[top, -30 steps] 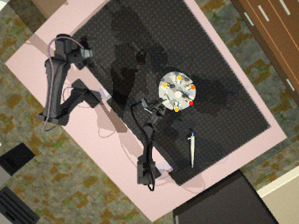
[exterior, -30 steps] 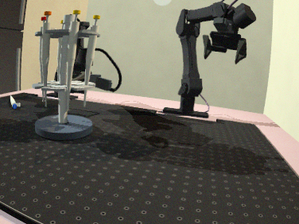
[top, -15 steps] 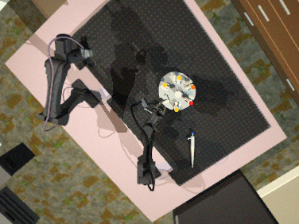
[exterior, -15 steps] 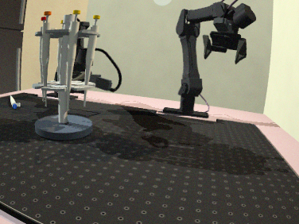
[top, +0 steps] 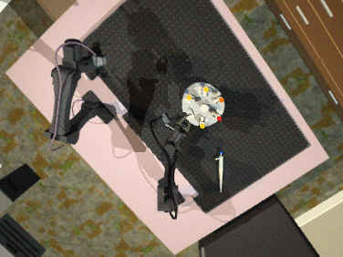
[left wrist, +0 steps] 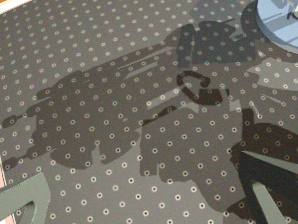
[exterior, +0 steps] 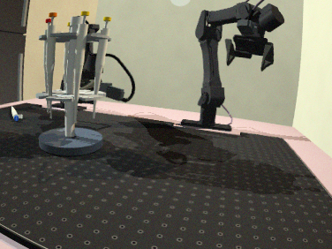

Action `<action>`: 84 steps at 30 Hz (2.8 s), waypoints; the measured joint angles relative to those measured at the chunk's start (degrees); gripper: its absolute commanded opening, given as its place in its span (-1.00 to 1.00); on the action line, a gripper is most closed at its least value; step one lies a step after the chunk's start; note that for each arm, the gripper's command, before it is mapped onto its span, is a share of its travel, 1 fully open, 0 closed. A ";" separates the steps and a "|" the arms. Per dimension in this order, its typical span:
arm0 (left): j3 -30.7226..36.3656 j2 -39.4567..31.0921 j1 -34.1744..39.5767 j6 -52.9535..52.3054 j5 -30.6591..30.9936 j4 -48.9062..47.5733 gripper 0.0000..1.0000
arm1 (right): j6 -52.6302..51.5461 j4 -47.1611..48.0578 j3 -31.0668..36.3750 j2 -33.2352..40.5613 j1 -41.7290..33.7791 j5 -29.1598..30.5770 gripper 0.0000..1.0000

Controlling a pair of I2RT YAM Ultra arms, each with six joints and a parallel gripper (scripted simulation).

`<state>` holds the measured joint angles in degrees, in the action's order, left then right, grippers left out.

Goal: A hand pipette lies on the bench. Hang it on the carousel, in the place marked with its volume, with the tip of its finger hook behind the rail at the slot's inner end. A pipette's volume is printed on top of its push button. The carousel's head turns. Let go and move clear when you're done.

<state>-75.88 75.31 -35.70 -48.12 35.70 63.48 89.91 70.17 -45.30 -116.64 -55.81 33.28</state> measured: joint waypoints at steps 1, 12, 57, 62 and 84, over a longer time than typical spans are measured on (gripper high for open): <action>0.00 0.00 0.00 0.00 0.00 0.00 1.00 | 0.00 0.00 0.00 0.00 0.00 0.00 -1.00; 0.00 0.00 0.00 0.00 0.00 0.00 1.00 | 0.00 0.50 0.72 0.28 0.57 -1.57 -1.00; 0.00 0.00 0.00 0.00 0.00 0.00 1.00 | 0.09 1.73 3.41 1.90 4.46 -10.91 -1.00; 0.00 0.00 0.00 0.00 0.00 0.00 1.00 | 0.09 1.86 3.58 1.92 4.61 -11.41 -1.00; 0.00 0.00 0.00 0.00 0.00 0.00 1.00 | 0.22 3.56 6.21 3.21 13.66 -30.88 -1.00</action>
<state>-75.88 75.31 -35.70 -48.12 35.70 63.48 90.13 73.73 -39.09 -113.43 -42.15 2.39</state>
